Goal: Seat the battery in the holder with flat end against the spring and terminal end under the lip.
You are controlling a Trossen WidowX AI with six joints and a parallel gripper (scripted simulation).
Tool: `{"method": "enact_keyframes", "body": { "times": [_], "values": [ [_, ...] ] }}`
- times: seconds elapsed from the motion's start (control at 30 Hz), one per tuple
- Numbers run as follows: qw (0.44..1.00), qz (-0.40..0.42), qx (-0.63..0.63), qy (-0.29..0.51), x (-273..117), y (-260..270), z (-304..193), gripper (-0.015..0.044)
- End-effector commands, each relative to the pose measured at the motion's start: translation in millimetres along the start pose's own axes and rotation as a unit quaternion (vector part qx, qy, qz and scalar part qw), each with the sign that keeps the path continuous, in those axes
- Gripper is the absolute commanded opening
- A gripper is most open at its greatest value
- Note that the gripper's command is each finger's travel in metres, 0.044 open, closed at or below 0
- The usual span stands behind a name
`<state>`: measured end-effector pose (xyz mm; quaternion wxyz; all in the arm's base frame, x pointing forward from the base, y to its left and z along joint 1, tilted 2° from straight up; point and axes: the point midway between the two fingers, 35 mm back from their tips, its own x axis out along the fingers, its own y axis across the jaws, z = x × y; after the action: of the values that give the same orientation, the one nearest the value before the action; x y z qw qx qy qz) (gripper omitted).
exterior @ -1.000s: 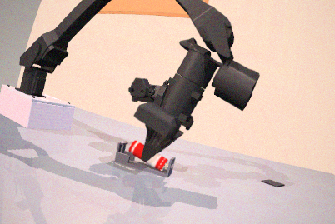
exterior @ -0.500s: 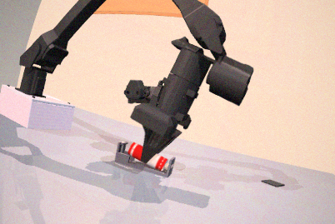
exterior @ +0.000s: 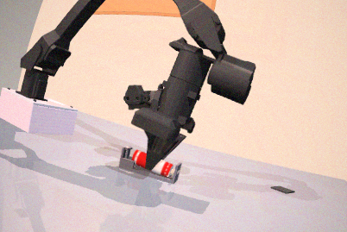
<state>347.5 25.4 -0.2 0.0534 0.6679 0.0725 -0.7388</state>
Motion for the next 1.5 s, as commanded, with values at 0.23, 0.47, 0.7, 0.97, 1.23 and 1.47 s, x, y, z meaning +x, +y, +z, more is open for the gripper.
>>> {"method": "enact_keyframes", "body": {
  "times": [0.23,0.47,0.7,0.97,1.23,1.47],
  "values": [
    [1.000,-0.001,-0.004,0.030,2.2,-0.5,-0.5,0.0086],
    [0.999,0.000,-0.005,0.044,2.9,-0.6,1.4,0.0086],
    [0.999,0.001,-0.005,0.052,3.3,-0.7,3.0,0.0086],
    [0.999,0.002,-0.006,0.053,4.2,-0.7,8.2,0.0086],
    [0.998,0.003,-0.006,0.055,5.2,-0.7,13.5,0.0086],
    [0.998,0.004,-0.006,0.057,5.7,-0.7,16.3,0.0086]
  ]
}}
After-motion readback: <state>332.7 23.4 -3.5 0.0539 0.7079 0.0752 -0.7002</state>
